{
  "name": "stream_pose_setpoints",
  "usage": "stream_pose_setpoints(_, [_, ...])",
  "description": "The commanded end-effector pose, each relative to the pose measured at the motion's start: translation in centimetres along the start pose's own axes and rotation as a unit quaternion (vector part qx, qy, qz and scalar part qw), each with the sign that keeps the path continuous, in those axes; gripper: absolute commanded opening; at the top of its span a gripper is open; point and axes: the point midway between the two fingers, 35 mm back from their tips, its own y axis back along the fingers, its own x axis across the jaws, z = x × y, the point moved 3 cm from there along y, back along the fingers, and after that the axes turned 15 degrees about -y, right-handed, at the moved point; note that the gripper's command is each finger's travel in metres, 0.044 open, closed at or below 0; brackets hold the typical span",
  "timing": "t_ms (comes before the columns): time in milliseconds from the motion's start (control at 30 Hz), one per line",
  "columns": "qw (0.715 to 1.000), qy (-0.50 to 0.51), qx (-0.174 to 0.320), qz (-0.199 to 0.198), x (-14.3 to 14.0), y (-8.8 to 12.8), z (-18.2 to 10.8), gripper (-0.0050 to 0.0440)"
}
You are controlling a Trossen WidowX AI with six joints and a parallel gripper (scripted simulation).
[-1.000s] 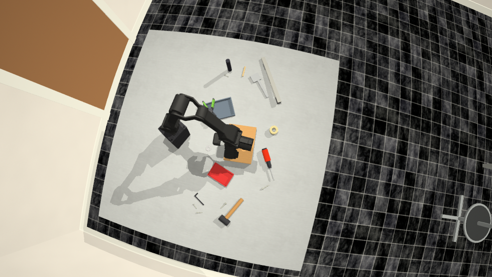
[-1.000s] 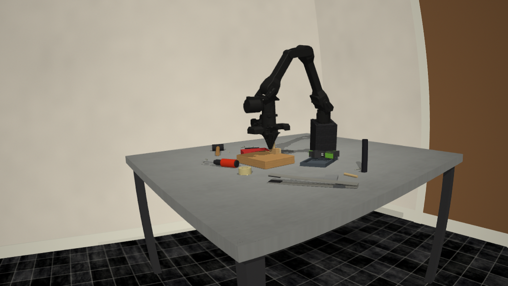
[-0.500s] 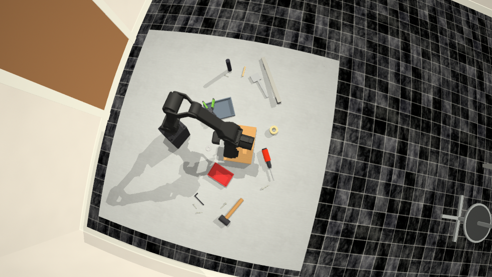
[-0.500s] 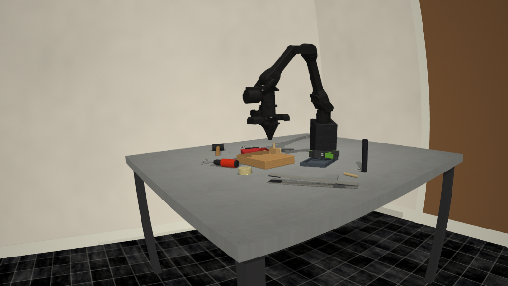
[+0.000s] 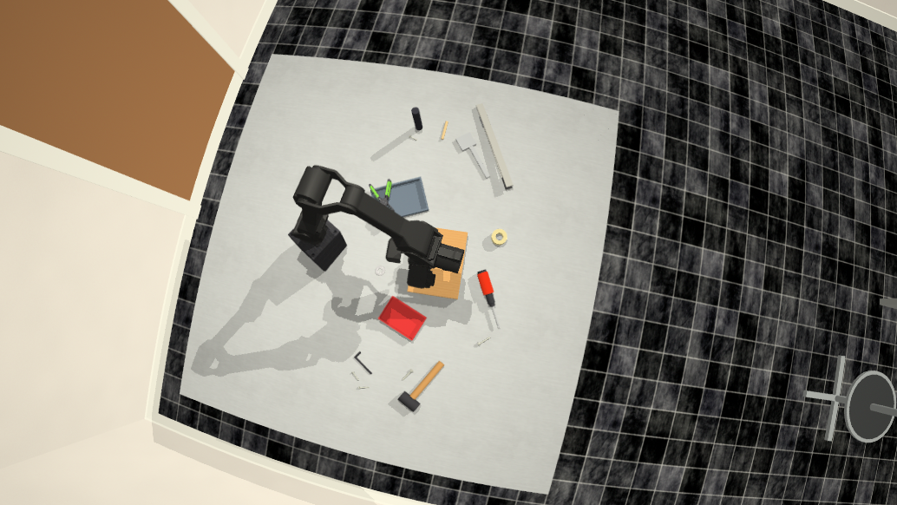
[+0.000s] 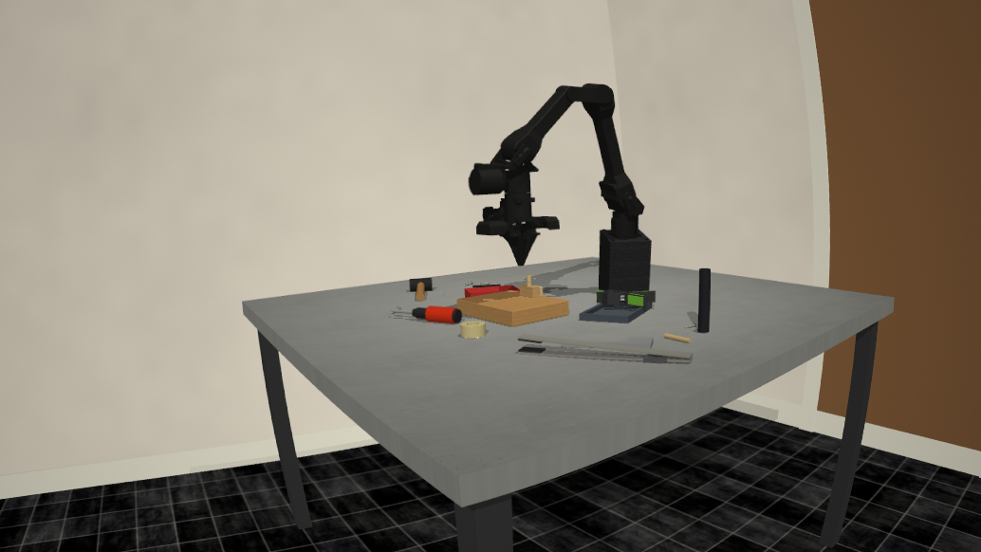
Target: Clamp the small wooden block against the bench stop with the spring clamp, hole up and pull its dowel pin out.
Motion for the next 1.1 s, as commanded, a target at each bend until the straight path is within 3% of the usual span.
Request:
stream_pose_setpoints(0, [1.0, 0.001, 0.0, 0.0, -0.1, 0.0, -0.1, 0.003])
stream_pose_setpoints(1067, [0.999, 0.043, -0.007, -0.003, -3.8, 1.2, -5.7, 0.031])
